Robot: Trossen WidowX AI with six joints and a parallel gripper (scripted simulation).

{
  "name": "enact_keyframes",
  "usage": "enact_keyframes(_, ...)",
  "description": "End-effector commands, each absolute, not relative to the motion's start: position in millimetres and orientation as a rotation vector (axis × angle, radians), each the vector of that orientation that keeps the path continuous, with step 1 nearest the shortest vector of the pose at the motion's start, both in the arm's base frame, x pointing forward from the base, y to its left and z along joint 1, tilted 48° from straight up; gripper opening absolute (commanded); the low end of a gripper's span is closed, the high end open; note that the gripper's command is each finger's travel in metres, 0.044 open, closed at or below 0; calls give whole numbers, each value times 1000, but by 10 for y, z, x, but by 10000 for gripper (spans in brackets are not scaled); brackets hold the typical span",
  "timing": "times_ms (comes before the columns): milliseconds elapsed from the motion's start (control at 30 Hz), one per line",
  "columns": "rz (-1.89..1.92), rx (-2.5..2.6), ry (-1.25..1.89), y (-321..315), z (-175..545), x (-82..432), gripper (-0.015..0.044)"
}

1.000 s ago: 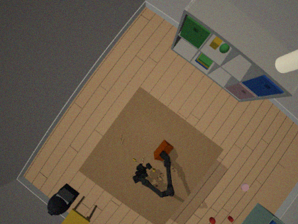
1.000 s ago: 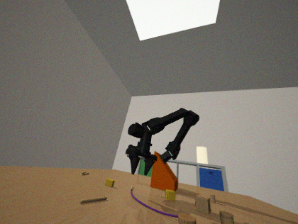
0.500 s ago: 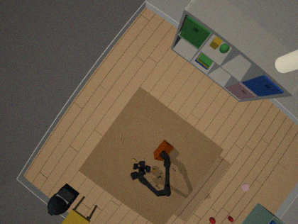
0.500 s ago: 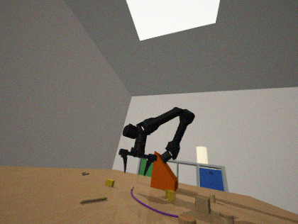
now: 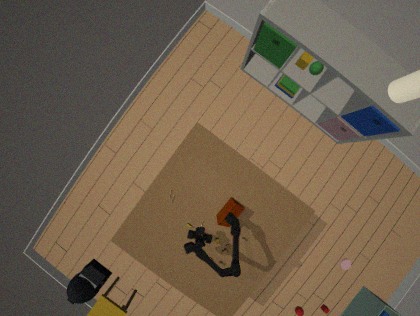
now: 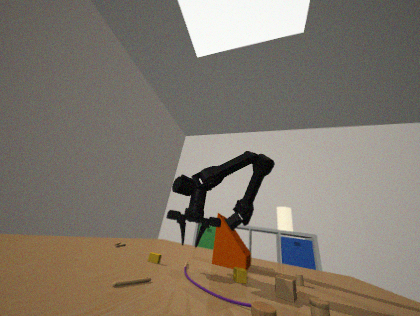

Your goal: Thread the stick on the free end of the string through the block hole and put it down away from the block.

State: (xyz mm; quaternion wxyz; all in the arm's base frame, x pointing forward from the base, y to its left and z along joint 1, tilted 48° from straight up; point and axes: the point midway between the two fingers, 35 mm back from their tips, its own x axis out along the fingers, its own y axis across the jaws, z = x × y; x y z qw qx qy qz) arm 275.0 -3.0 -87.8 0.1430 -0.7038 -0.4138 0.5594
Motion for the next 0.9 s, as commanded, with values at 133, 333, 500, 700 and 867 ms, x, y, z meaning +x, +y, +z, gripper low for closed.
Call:
enact_keyframes(133, 1620, -2024, -1188, -30, -880, 2743, 123)
enact_keyframes(333, 1620, -2024, -1188, -25, -886, 2744, 123)
enact_keyframes(500, 1620, -2024, -1187, 20, -931, 2751, 123)
enact_keyframes(700, 1621, -2025, -1187, 93, -1000, 2760, 123)
enact_keyframes(867, 1621, -2025, -1186, 155, -1056, 2764, 123)
